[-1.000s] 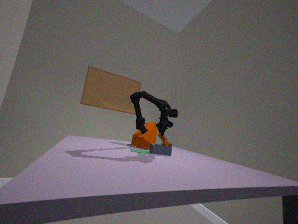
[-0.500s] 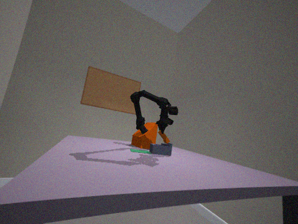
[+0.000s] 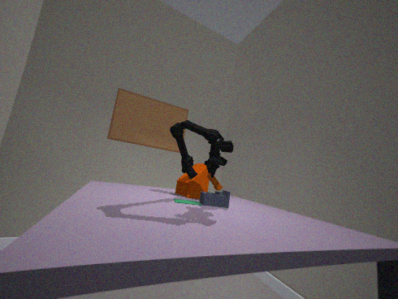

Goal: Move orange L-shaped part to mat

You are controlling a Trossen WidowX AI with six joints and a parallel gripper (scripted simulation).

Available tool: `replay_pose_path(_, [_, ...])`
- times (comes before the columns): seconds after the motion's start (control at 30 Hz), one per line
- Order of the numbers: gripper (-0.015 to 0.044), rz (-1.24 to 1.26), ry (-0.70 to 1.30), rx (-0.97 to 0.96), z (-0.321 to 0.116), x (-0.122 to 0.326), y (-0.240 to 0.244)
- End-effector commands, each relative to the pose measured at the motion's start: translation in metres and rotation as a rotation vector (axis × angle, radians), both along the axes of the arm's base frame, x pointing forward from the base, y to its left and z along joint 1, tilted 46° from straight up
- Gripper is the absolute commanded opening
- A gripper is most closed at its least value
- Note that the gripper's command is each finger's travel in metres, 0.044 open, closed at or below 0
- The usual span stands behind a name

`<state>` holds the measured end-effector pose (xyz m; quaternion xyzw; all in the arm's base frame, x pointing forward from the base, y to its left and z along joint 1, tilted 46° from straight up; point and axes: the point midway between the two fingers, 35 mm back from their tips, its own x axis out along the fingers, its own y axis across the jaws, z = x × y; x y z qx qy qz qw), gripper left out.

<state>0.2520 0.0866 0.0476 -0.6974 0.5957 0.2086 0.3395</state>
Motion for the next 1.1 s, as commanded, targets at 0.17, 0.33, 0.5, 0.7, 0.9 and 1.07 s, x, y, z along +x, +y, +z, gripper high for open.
replay_pose_path(0.17, [0.0000,0.002,0.000,-0.002,0.027,-0.007,-0.030])
replay_pose_path(0.33, [0.0000,0.002,0.000,-0.003,0.040,-0.011,-0.045])
replay_pose_path(0.5, [0.0000,0.002,0.000,-0.004,0.054,-0.015,-0.060])
replay_pose_path(0.7, [0.0000,0.002,0.001,-0.005,0.070,-0.020,-0.077])
replay_pose_path(0.9, [0.0000,0.002,0.001,-0.006,0.086,-0.025,-0.095])
replay_pose_path(1.07, [0.0000,0.002,0.001,-0.006,0.092,-0.027,-0.101])
